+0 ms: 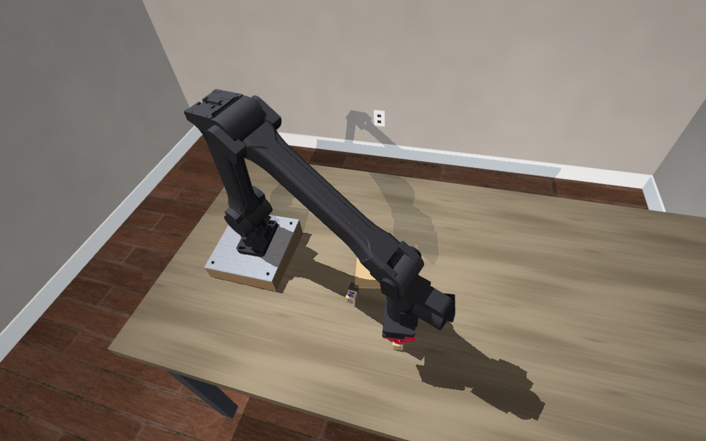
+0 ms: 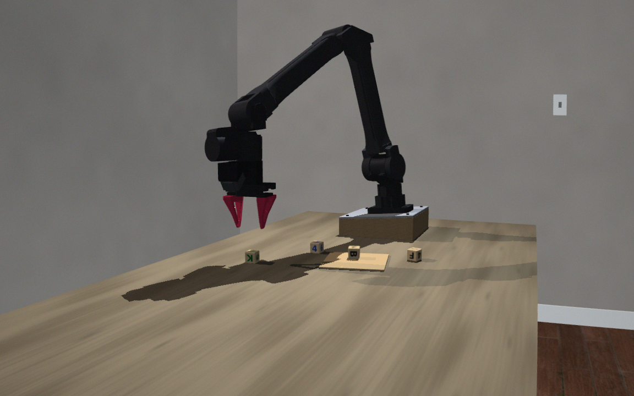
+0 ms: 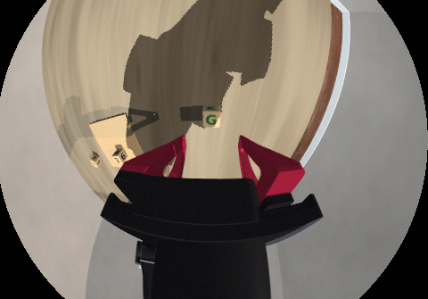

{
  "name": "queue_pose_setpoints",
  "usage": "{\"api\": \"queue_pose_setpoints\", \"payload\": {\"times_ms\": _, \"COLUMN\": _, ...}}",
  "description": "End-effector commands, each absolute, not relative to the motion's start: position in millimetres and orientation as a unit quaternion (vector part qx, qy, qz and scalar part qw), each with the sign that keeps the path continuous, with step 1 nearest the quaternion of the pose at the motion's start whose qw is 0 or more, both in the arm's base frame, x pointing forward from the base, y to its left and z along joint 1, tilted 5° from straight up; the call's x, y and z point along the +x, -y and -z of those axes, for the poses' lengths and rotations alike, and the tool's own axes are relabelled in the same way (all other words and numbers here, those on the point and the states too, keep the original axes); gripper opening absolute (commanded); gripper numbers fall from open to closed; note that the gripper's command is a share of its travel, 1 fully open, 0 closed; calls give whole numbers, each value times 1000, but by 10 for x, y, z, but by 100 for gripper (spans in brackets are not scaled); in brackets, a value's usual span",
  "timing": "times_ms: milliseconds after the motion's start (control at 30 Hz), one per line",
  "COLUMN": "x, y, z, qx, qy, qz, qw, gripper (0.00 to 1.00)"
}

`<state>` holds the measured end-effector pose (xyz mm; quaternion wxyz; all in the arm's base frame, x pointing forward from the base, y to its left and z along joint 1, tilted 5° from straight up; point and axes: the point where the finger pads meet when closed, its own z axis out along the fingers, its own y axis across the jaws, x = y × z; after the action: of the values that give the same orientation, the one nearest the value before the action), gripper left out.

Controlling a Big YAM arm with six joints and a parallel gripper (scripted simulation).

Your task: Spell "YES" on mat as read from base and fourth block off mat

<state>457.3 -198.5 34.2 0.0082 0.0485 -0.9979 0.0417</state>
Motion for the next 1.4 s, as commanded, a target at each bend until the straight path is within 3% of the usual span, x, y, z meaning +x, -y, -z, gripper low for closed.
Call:
{"api": "queue_pose_setpoints", "payload": {"times_ms": 0, "x": 4574, "y": 2036, "z": -251, "qx": 42, "qy": 998, "qz": -44, "qw": 7, "gripper": 59}}
{"api": "queue_pose_setpoints", "payload": {"times_ms": 1367, "x": 4569, "y": 2058, "z": 107, "qx": 49, "qy": 998, "qz": -44, "qw": 5, "gripper": 59}}
